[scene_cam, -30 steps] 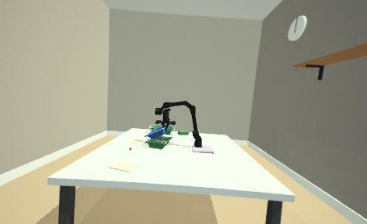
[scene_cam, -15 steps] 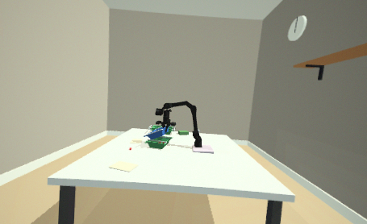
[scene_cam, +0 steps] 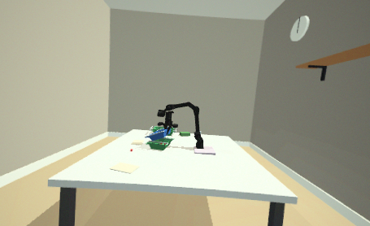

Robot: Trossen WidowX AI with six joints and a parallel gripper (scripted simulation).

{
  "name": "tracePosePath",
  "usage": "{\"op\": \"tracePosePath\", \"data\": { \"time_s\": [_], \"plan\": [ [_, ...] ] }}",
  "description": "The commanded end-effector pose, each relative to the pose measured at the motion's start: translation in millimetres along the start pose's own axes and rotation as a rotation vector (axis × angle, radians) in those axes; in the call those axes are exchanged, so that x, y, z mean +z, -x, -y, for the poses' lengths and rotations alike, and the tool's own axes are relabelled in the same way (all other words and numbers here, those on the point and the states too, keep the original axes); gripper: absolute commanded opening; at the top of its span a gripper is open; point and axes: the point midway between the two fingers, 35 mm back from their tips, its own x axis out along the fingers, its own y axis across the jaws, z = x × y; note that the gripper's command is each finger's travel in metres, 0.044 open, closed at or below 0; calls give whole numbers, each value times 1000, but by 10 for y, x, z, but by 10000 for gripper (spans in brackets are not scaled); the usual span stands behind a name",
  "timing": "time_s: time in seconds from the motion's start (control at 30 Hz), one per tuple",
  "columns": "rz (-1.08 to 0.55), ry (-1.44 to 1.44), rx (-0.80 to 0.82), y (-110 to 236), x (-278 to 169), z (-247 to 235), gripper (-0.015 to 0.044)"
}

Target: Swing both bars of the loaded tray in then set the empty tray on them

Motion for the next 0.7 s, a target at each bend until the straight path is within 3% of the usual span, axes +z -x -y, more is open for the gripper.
{"op": "tracePosePath", "data": {
  "time_s": [0.0, 0.67],
  "plan": [
    [0, -2, -13, -42, -18, 57, 0],
    [-1, -2, -14, -145, -64, 127, 0]
  ]
}}
